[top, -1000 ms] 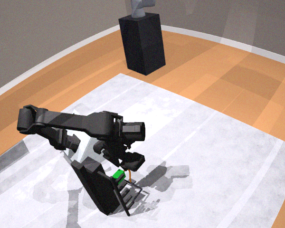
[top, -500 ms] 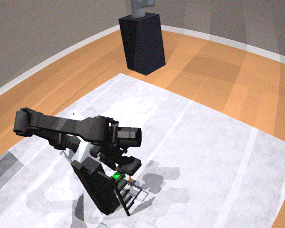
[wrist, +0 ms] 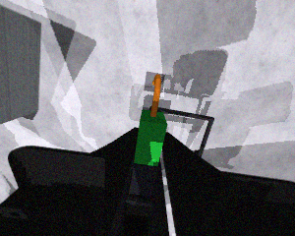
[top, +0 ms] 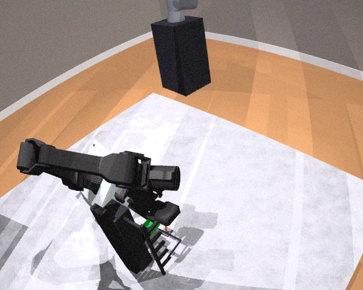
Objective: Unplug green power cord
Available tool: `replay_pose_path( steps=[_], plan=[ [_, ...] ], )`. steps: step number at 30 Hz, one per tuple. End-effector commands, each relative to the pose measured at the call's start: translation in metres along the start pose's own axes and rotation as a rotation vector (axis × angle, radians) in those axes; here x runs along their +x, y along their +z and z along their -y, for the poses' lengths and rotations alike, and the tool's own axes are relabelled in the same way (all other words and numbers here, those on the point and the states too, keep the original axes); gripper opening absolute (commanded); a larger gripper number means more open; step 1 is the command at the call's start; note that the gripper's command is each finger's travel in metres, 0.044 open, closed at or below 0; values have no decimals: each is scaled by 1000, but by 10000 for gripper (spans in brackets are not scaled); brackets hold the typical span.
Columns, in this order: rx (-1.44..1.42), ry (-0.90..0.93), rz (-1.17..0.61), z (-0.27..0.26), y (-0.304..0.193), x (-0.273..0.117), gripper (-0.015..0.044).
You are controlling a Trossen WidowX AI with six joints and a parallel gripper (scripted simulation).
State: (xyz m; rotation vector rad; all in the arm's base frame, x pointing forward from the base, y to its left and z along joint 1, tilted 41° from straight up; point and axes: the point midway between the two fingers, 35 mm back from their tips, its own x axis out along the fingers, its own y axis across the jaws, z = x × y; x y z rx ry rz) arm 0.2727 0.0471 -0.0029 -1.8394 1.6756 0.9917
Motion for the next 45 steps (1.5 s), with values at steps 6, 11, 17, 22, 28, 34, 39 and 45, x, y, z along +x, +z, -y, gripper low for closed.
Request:
replay_pose_path(
  steps=[6, 11, 17, 22, 28, 34, 39, 45],
  plan=[
    [2, -2, 0, 0, 0, -1, 28],
    [1, -2, 0, 1, 3, -1, 0],
    [0, -3, 1, 2, 12, -1, 0],
    [-1, -3, 2, 2, 20, -2, 0],
    [-2, -4, 3, 2, 30, -2, 0],
    [-3, -4, 2, 1, 36, -3, 26],
    [-5, -4, -4, 0, 28, 0, 157],
    [-5, -4, -4, 0, 28, 0, 315]
  ],
)
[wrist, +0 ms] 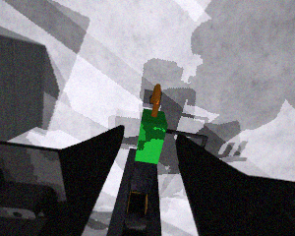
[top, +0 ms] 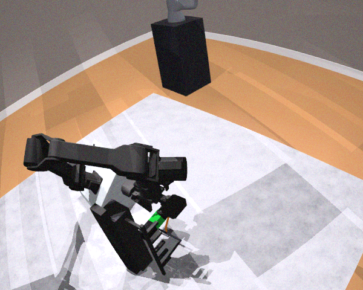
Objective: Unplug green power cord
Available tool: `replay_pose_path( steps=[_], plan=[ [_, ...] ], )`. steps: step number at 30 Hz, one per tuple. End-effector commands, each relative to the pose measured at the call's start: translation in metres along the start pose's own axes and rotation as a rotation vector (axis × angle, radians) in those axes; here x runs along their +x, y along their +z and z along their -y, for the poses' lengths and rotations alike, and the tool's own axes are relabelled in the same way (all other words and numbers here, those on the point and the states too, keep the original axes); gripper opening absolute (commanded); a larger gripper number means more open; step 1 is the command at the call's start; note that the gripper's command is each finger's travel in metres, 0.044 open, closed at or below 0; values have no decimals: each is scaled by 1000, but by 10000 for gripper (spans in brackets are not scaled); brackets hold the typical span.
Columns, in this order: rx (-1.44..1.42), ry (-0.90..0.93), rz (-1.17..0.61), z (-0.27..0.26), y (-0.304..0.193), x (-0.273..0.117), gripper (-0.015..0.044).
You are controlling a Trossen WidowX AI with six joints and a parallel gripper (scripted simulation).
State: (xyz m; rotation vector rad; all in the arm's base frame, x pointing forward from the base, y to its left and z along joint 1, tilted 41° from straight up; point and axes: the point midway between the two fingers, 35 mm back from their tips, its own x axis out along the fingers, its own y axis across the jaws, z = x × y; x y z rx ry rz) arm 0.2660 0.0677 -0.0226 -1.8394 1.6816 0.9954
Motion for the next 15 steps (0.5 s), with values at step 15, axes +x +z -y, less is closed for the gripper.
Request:
replay_pose_path(
  steps=[15],
  plan=[
    [-2, -10, 2, 0, 59, -14, 440]
  ],
)
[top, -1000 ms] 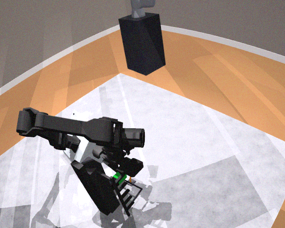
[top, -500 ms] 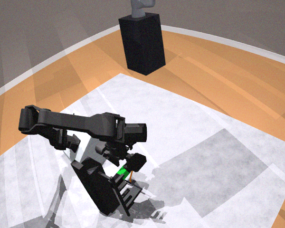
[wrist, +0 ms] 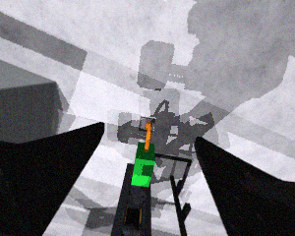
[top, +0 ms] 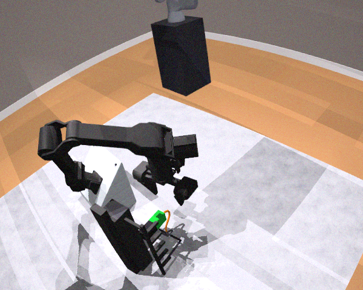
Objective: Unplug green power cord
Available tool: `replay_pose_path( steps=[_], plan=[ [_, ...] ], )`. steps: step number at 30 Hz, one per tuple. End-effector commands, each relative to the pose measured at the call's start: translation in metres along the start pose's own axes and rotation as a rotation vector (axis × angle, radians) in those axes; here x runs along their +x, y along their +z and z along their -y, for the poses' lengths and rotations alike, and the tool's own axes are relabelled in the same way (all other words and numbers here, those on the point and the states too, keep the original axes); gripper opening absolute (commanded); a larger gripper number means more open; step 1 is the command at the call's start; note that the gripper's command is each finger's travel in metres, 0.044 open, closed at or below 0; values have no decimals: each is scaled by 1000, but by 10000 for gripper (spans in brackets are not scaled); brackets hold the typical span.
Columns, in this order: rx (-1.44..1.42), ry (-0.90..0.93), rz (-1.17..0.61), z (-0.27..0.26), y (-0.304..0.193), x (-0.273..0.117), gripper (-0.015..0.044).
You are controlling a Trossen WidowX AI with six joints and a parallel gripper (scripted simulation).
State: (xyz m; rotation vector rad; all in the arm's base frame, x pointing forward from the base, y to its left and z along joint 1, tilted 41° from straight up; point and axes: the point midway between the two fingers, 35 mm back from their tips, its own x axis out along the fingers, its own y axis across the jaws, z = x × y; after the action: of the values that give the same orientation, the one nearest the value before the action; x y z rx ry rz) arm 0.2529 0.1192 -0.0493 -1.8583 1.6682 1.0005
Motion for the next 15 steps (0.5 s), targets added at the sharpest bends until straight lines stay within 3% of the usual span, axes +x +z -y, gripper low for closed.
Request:
replay_pose_path(
  steps=[1, 15],
  plan=[
    [10, 2, 6, 2, 1, -1, 440],
    [10, 2, 6, 2, 1, -1, 440]
  ],
)
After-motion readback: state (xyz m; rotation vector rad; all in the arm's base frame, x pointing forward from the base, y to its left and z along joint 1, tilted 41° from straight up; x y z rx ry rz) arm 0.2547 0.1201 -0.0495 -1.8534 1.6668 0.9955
